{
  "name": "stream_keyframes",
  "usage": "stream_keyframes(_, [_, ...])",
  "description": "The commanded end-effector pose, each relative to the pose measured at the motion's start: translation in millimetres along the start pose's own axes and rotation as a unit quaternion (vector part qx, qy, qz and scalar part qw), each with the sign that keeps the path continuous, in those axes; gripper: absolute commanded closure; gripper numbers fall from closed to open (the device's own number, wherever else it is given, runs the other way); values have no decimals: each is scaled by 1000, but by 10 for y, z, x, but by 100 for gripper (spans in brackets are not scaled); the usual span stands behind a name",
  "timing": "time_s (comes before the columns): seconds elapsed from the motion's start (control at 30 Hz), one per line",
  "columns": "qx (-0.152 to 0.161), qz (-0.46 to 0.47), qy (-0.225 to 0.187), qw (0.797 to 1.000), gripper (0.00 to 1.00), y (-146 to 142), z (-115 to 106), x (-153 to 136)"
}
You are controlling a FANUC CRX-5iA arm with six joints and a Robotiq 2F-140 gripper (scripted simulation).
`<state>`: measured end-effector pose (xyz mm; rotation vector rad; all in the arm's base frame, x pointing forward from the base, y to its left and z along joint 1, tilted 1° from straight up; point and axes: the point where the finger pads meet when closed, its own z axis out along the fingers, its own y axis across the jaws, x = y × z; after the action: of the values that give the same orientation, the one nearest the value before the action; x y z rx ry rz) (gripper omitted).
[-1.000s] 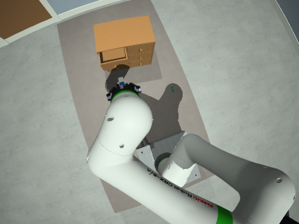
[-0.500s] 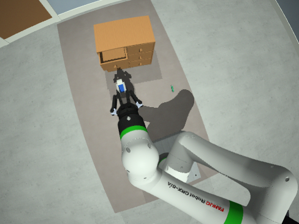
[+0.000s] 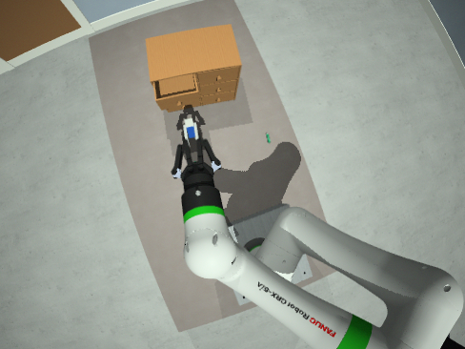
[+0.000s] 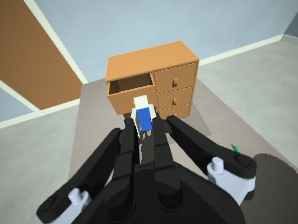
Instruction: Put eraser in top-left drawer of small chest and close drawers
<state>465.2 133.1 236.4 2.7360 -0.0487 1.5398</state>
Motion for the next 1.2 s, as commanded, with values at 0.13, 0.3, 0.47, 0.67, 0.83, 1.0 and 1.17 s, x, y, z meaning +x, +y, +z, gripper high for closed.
stream_keyframes(0.13, [0,0,2,1000,89,0,101,64])
stream_keyframes(0.3, [0,0,2,1000,89,1,207,125])
stream_keyframes(0.47, [0,0,2,1000,89,2,284,169])
stream_keyframes(0.67, [0,0,2,1000,89,3,466,274])
stream_keyframes(0.83, [0,0,2,1000,89,4,641,375])
stream_keyframes(1.0, [0,0,2,1000,89,5,753,440])
stream_keyframes(1.17, [0,0,2,1000,89,6,944,550])
